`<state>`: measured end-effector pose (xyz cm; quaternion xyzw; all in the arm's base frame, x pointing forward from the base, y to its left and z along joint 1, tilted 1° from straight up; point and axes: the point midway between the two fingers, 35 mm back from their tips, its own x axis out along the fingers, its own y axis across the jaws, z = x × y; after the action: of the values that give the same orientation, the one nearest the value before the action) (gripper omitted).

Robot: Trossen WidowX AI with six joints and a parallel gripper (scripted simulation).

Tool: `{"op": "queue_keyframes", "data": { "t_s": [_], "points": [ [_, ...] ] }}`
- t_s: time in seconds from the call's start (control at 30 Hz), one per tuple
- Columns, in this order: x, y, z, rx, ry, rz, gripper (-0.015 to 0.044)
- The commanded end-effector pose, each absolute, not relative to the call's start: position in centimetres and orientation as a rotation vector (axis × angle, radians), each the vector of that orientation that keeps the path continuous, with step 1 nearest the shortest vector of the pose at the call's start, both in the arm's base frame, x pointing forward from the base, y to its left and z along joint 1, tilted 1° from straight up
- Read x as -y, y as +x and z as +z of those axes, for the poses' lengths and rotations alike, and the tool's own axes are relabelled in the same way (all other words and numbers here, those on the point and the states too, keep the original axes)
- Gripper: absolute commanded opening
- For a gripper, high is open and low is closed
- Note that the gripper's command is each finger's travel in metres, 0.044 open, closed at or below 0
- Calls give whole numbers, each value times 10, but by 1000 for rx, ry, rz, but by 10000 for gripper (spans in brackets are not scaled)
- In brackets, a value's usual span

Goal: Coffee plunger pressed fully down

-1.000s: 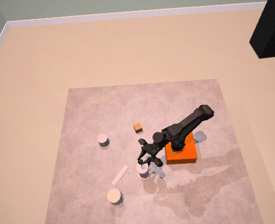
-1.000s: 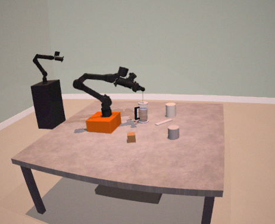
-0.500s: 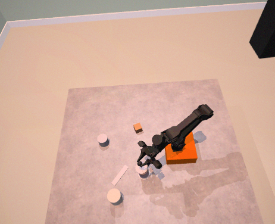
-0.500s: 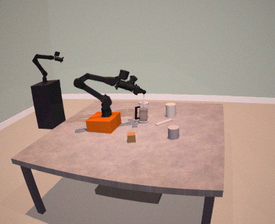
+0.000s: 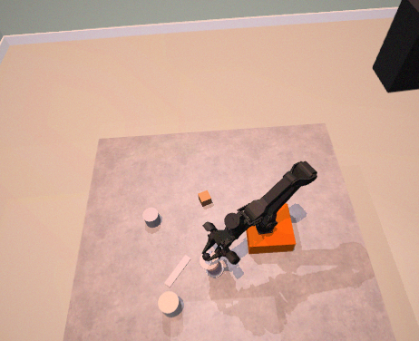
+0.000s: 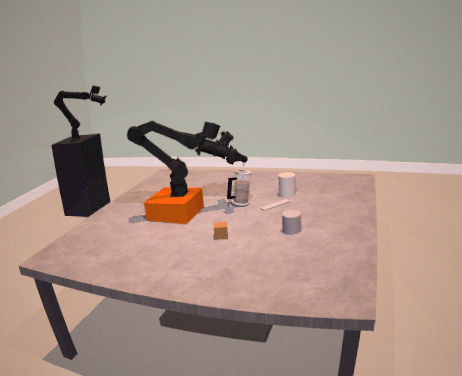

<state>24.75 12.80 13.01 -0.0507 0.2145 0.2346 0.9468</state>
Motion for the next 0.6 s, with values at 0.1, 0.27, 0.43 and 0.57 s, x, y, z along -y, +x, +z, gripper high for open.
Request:
{"op": "queue_keyframes", "data": {
  "t_s": [0.1, 0.27, 0.43, 0.57],
  "points": [
    [-127, 246, 101, -518, -114, 471, 128],
    [-130, 250, 102, -517, -114, 471, 128],
    [-131, 252, 102, -517, -114, 471, 128],
    [-131, 253, 103, -517, -114, 471, 128]
  ]
}}
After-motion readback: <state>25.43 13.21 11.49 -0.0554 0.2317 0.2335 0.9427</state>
